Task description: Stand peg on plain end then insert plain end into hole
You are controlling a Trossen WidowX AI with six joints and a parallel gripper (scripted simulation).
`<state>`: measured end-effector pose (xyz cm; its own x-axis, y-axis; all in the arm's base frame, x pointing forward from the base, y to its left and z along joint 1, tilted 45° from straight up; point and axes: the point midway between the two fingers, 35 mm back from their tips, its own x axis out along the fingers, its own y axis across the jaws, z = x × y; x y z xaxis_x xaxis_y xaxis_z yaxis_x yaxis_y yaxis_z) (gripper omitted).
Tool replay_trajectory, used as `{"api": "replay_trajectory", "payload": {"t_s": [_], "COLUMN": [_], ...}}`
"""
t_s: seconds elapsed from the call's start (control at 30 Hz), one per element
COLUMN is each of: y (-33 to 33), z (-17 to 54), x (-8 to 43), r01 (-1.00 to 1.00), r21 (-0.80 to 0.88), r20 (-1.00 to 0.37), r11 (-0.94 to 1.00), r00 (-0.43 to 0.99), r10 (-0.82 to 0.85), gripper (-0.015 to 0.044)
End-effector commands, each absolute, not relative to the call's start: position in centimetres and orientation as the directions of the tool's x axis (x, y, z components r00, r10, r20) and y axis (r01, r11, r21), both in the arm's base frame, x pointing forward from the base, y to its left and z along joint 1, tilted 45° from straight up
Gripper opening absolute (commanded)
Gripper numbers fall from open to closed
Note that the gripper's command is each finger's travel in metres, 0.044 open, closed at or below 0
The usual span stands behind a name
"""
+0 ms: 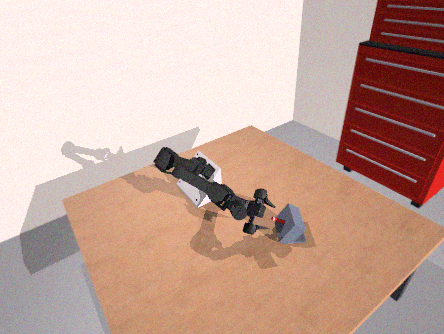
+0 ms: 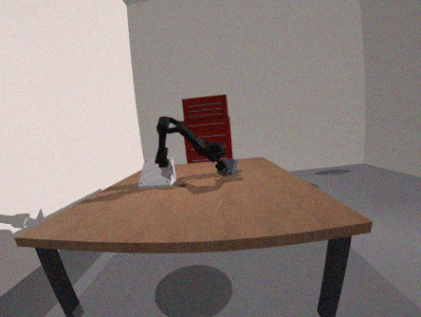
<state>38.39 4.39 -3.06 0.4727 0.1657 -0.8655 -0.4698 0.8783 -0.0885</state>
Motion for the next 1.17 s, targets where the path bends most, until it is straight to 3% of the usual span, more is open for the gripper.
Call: {"api": "replay_trajectory", "payload": {"t_s": [0.0,1.13], "y": [4.3,3.6], "z": [-2.7,0.9], "x": [38.1,36.5], "r01": [-0.475,-0.471], "r21": [-0.085,-0.085], "r20": [-0.867,-0.867], "r11": [0.876,0.878], "r00": [0.469,0.470], "r10": [0.170,0.168], "gripper": [0.0440,0.0440]}}
